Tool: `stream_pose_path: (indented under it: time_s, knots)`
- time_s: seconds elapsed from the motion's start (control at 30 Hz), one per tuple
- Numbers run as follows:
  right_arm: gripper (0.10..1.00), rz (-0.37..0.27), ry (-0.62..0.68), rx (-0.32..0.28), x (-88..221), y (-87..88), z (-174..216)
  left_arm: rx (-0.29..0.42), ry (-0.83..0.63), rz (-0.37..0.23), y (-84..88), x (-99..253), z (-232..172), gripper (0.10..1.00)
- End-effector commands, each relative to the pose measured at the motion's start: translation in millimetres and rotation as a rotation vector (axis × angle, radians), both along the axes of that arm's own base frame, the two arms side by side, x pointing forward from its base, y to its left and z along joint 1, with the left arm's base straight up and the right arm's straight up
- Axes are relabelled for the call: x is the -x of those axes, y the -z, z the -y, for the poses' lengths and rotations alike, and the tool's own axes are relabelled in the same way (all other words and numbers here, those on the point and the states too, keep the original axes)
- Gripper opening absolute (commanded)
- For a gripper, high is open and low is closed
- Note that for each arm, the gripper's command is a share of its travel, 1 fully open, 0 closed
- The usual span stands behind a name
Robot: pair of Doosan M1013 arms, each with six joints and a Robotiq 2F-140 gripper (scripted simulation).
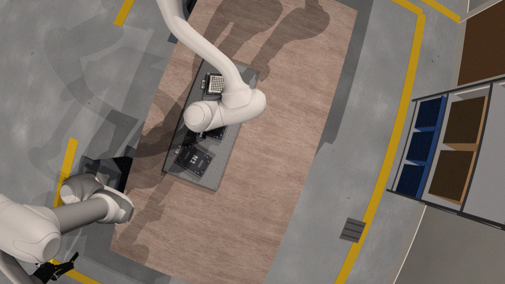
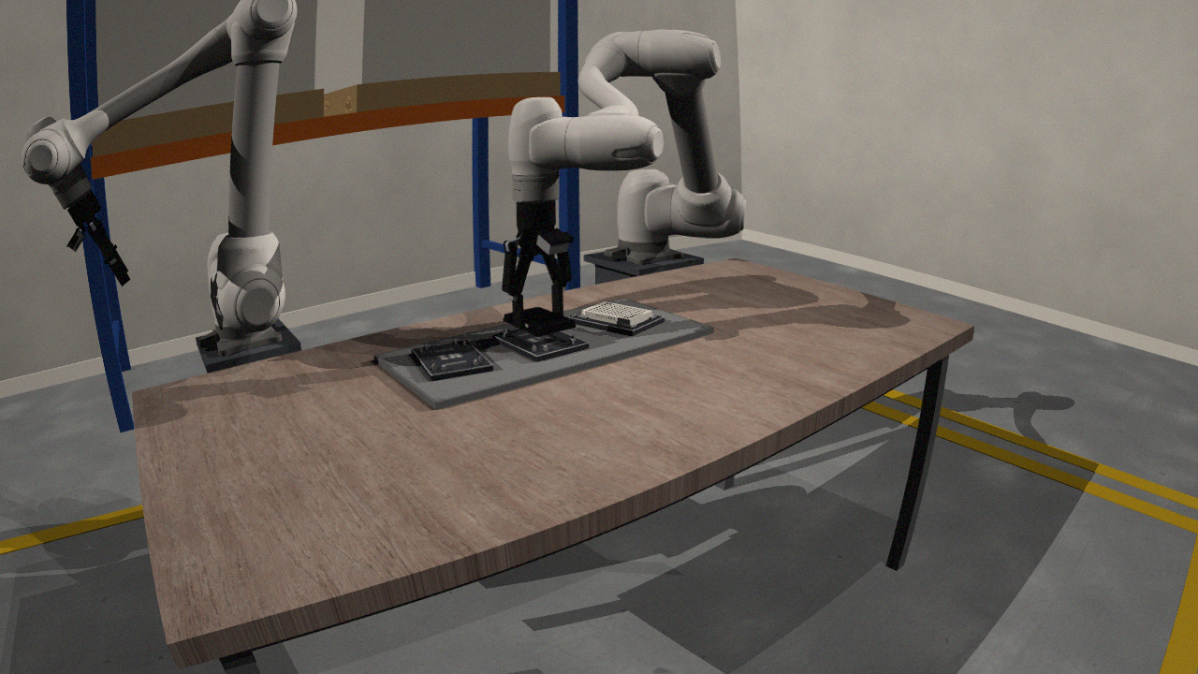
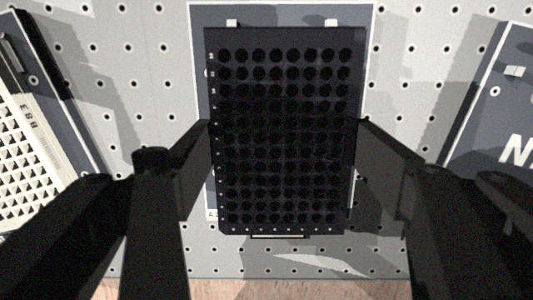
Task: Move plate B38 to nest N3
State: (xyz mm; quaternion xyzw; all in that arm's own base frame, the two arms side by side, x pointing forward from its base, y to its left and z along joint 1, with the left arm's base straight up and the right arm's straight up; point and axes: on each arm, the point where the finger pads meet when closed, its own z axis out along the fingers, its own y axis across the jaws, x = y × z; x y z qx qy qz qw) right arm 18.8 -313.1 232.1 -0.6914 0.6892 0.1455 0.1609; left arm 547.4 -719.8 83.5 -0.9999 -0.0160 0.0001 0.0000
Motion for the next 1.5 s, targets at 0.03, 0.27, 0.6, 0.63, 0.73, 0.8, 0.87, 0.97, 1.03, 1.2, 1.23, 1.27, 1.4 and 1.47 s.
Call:
stream_pose_path:
  time_s: [0.03, 0.27, 0.6, 0.63, 0.73, 0.8, 0.87, 0.97, 1.03, 1.2, 1.23, 1.27, 1.4, 1.47]
  knots:
    - [1.000, 0.000, 0.000, 0.001, -0.1, -0.4, 0.3, 0.002, 0.000, 0.002, 2.1, -0.5, 0.4, 0.610]
    - [1.000, 0.000, 0.000, 0.001, -0.1, -0.4, 0.3, 0.002, 0.000, 0.002, 8.9, -0.5, 0.4, 0.610]
    - [1.000, 0.000, 0.000, 0.001, -0.1, -0.4, 0.3, 0.002, 0.000, 0.002, 9.9, -0.5, 0.4, 0.610]
    - [1.000, 0.000, 0.000, 0.001, -0.1, -0.4, 0.3, 0.002, 0.000, 0.002, 9.9, -0.5, 0.4, 0.610]
    - [1.000, 0.000, 0.000, 0.001, -0.1, -0.4, 0.3, 0.002, 0.000, 0.002, 9.9, -0.5, 0.4, 0.610]
    - [1.000, 0.000, 0.000, 0.001, -0.1, -0.4, 0.3, 0.002, 0.000, 0.002, 9.9, -0.5, 0.4, 0.610]
    - [1.000, 0.000, 0.000, 0.001, -0.1, -0.4, 0.3, 0.002, 0.000, 0.002, 9.9, -0.5, 0.4, 0.610]
    - [1.000, 0.000, 0.000, 0.001, -0.1, -0.4, 0.3, 0.002, 0.000, 0.002, 10.0, -0.5, 0.4, 0.610]
    - [1.000, 0.000, 0.000, 0.001, -0.1, -0.4, 0.3, 0.002, 0.000, 0.002, 10.0, -0.5, 0.4, 0.610]
    - [1.000, 0.000, 0.000, 0.001, -0.1, -0.4, 0.3, 0.002, 0.000, 0.002, 10.4, -0.5, 0.4, 0.610]
    - [1.000, 0.000, 0.000, 0.001, -0.1, -0.4, 0.3, 0.002, 0.000, 0.002, 10.6, -0.5, 0.4, 0.610]
    - [1.000, 0.000, 0.000, 0.001, -0.1, -0.4, 0.3, 0.002, 0.000, 0.002, 10.8, -0.5, 0.4, 0.610]
    - [1.000, 0.000, 0.000, 0.001, -0.1, -0.4, 0.3, 0.002, 0.000, 0.002, 11.8, -0.5, 0.4, 0.610]
    - [1.000, 0.000, 0.000, 0.001, -0.1, -0.4, 0.3, 0.002, 0.000, 0.002, 12.5, -0.6, 0.4, 0.610]
